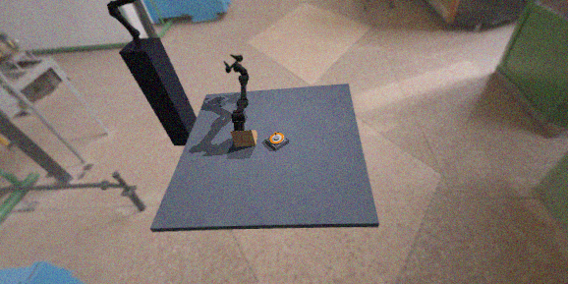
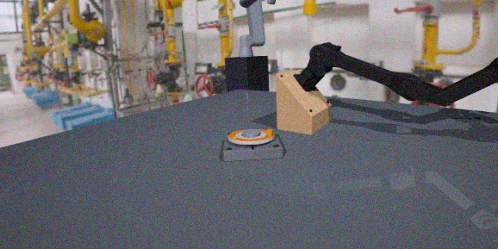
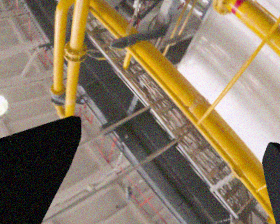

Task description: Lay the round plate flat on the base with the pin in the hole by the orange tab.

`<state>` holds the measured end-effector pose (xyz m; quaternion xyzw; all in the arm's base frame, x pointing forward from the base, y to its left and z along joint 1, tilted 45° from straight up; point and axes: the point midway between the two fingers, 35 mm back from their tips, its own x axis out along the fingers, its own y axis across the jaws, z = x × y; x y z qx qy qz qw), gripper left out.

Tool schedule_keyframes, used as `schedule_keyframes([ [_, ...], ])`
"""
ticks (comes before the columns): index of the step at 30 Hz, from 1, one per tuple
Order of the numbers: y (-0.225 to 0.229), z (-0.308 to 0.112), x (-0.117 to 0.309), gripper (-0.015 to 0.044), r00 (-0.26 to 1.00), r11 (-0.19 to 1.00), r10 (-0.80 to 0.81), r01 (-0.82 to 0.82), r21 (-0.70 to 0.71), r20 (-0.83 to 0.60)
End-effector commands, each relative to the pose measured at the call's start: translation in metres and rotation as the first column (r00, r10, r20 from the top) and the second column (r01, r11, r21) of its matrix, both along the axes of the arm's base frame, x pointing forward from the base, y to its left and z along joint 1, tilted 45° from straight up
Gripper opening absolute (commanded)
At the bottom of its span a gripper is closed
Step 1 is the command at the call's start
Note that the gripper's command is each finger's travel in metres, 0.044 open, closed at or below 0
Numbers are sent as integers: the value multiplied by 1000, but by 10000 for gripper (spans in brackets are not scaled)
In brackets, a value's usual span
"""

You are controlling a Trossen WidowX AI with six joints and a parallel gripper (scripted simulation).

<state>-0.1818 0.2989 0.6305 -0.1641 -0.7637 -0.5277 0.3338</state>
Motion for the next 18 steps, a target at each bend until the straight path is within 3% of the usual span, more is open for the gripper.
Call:
schedule_keyframes([
  [1,-8,4,1,374,1000,1000,4,-4,19,-13],
  [3,-72,32,11,321,992,986,47,-28,165,-115],
  [9,-142,53,29,164,968,948,119,-44,315,-222],
  [15,-271,67,84,6,866,830,294,-21,558,-404],
  [18,-299,63,103,0,809,803,382,-52,594,-446],
])
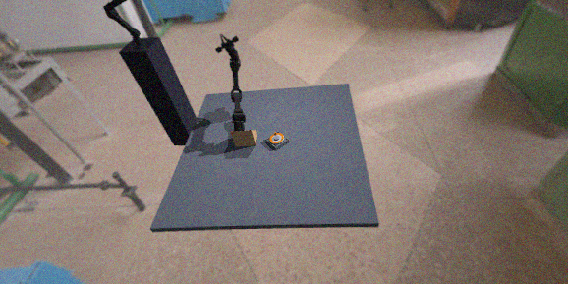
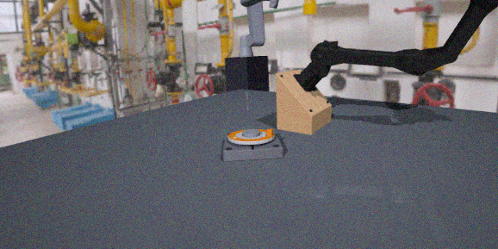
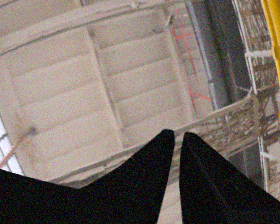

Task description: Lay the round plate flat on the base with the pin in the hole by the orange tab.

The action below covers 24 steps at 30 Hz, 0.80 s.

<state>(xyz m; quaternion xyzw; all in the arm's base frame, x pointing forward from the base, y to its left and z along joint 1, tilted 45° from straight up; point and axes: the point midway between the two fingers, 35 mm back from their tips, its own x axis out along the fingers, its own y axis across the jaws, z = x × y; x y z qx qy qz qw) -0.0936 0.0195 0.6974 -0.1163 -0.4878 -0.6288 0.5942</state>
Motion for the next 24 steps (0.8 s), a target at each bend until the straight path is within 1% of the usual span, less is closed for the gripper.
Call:
schedule_keyframes([
  [1,-41,-8,32,0,985,990,132,-124,73,-111],
  [2,-75,-16,58,0,965,976,183,-156,153,-186],
  [3,-79,-17,62,0,962,973,191,-160,163,-196],
  [4,-104,-26,83,0,938,957,237,-182,225,-251],
  [6,-130,-38,109,0,904,933,295,-204,295,-309],
  [7,-135,-41,115,0,895,927,310,-209,312,-322],
  [9,-165,-62,150,0,834,886,393,-231,401,-388],
  [13,-205,-108,213,0,694,796,545,-253,549,-470],
  [14,-213,-122,229,0,651,769,584,-254,586,-485],
  [15,-216,-127,235,0,635,759,599,-254,599,-489],
  [18,-233,-181,288,0,464,655,726,-241,716,-507],
  [22,-237,-249,343,0,245,522,846,-197,830,-474],
  [23,-236,-256,347,0,225,510,854,-192,838,-468],
  [24,-234,-275,360,0,166,474,878,-173,863,-449],
])
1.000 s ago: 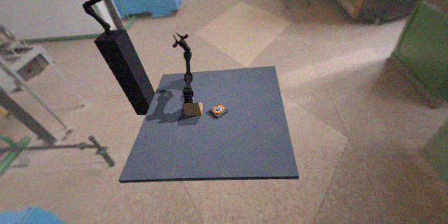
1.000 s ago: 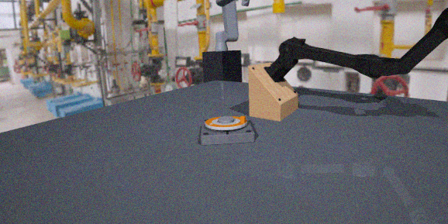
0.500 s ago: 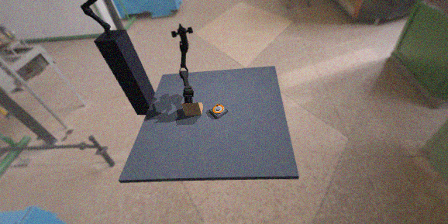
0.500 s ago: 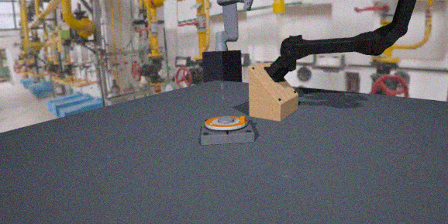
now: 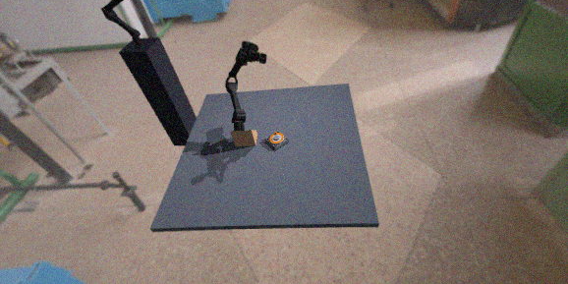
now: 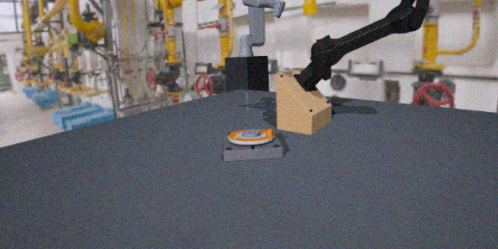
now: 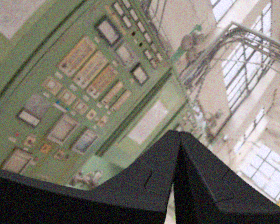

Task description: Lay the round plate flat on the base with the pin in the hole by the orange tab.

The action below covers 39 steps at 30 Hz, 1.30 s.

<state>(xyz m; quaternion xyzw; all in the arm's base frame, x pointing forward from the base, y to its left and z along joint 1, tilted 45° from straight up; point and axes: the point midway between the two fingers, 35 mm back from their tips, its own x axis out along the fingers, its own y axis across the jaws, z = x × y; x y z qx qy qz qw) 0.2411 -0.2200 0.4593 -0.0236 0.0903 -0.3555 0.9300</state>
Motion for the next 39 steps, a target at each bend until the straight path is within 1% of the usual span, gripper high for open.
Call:
schedule_keyframes([
  [1,10,-64,41,0,975,982,165,-148,118,-150],
  [6,41,-160,81,0,860,893,408,-307,329,-306],
  [7,44,-166,83,0,849,884,425,-316,344,-313],
  [8,54,-186,88,0,814,855,475,-339,391,-334],
  [9,69,-215,93,0,755,806,550,-368,464,-357],
  [12,104,-269,95,0,624,692,685,-396,604,-376],
  [14,130,-303,90,0,524,600,769,-393,697,-366],
  [15,134,-308,89,0,509,585,781,-390,711,-363],
  [16,147,-323,85,0,462,540,814,-381,751,-351],
  [18,183,-361,67,0,331,405,896,-328,853,-298],
  [22,241,-409,23,0,143,180,977,-170,969,-157],
  [23,243,-411,20,0,136,170,980,-161,972,-149],
  [26,269,-426,-7,0,69,67,996,-54,996,-63],
  [27,271,-427,-10,0,63,57,997,-43,997,-54],
  [32,273,-429,-10,0,63,58,996,-43,997,-55],
  [39,296,-453,-12,0,64,57,996,-44,997,-54],
])
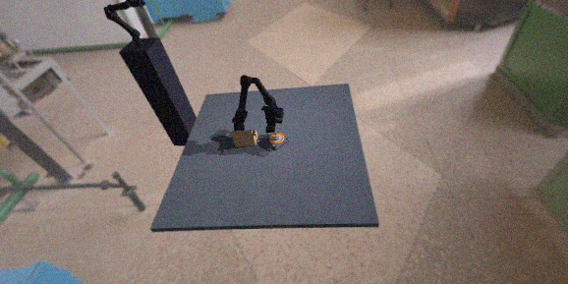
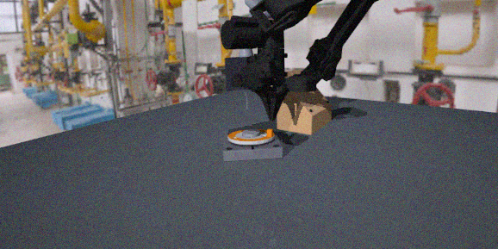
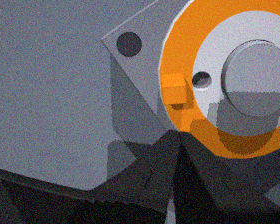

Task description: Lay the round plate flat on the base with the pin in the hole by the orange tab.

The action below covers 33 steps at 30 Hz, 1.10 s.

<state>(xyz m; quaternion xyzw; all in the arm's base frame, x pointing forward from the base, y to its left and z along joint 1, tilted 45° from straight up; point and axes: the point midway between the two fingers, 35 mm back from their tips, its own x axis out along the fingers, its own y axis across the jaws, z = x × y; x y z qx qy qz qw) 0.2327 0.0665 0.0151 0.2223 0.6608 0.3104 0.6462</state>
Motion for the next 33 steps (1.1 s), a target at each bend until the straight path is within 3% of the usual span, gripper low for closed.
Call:
schedule_keyframes([
  [1,13,-12,-5,0,1000,1000,0,0,7,-13],
  [33,29,-9,27,0,1000,1000,1,0,9,-11],
])
